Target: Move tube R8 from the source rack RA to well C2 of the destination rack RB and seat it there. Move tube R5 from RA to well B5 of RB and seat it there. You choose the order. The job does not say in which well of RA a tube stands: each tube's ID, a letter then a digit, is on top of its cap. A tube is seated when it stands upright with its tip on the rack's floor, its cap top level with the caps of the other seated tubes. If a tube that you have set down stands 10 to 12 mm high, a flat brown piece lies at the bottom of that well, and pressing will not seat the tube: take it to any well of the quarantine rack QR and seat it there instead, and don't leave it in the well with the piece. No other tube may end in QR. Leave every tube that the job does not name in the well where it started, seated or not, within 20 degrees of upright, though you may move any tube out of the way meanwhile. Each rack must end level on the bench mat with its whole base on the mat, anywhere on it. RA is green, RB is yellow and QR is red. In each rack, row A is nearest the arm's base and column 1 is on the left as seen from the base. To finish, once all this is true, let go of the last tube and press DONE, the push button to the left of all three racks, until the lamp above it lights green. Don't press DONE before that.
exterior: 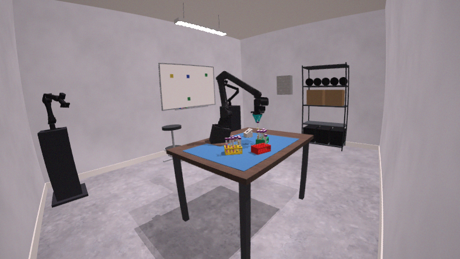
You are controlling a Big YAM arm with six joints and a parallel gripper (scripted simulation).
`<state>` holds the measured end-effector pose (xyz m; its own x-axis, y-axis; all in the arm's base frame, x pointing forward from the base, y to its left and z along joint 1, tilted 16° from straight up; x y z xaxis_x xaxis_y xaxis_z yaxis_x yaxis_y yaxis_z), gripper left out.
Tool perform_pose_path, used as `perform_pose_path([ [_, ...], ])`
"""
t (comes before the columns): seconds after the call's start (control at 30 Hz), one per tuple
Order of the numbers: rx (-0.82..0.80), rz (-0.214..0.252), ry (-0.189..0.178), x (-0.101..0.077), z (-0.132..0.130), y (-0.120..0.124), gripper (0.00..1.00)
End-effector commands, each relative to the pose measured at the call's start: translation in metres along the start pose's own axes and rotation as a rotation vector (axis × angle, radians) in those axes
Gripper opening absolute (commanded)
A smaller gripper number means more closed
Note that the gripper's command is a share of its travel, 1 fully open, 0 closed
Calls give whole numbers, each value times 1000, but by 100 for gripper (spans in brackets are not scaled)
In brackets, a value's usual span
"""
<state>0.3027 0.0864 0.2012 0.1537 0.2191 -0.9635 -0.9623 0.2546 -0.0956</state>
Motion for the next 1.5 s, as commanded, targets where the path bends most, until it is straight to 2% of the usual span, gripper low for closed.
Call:
perform_pose_path([
  [0.0,-8,-24,-13,-11,-4,2,0],
  [0.3,-7,-23,-13,-12,-10,12,0],
  [0.33,-15,-66,-33,-25,-1,-9,0],
  [0.43,-14,-59,-28,-22,-9,-16,0],
  [0.5,-7,-27,-13,-9,-22,-10,0],
  [0.6,-13,-56,-23,-22,-24,-26,0],
  [0.7,-11,-42,-17,-16,-35,-28,0],
  [0.77,-14,-60,-22,-21,-38,-37,0],
  [0.87,-15,-61,-22,-22,-40,-40,0],
  [0.9,-8,-31,-12,-10,-49,-32,0],
  [0.97,-14,-58,-19,-22,-49,-46,0],
  [1.13,-16,-63,-18,-22,-63,-57,0],
  [1.2,-12,-51,-14,-17,-71,-57,0],
  [1.43,-16,-64,-14,-22,-83,-72,0],
  [1.47,-7,-27,-8,-9,-91,-61,0],
])
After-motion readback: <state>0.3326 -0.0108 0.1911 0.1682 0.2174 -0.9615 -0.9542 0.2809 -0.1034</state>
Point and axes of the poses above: the point where the finger pads meet when closed, its own x axis out along the fingers, its own z axis across the jaws, y = z × x, the point moved 7 cm from there along -x, back along the fingers, and after that the axes turned 15 degrees about -x, right-handed, at the moved point
